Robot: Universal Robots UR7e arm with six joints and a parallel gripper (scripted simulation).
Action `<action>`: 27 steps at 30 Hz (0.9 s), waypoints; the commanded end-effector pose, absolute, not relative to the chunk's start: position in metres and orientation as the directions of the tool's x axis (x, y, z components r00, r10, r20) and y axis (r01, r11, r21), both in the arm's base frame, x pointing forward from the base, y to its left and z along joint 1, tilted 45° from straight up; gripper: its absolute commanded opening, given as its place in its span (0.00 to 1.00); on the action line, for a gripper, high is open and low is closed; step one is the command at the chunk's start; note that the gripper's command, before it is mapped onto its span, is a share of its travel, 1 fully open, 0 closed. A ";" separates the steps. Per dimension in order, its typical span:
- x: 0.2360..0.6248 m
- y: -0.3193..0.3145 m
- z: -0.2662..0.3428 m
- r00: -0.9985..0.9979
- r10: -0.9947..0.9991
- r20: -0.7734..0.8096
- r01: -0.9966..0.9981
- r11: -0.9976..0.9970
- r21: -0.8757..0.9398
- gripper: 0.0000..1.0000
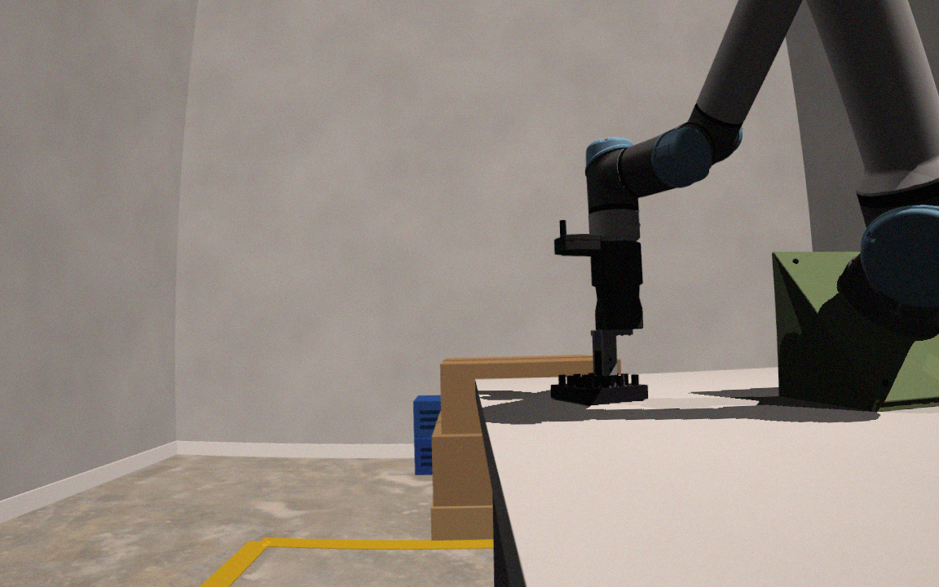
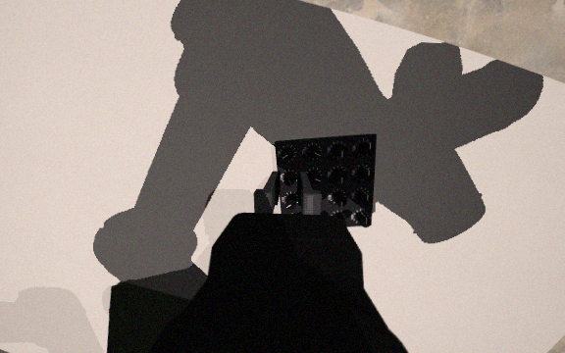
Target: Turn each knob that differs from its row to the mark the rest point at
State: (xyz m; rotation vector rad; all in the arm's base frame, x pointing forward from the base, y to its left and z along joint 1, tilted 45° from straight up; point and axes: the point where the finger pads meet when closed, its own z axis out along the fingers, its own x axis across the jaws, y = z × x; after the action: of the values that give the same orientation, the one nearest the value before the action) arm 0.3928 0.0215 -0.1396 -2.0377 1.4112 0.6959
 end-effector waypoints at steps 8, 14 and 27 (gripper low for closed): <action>0.390 0.030 -0.147 0.310 -0.653 -0.691 -0.945 -0.289 -0.151 0.46; 0.391 0.030 -0.147 0.311 -0.654 -0.690 -0.945 -0.289 -0.151 0.46; 0.391 0.030 -0.147 0.311 -0.654 -0.690 -0.945 -0.289 -0.152 0.46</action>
State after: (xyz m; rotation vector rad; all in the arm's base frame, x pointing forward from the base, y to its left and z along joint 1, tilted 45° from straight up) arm 0.3925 0.0277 -0.1466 -2.0383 1.4118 0.6932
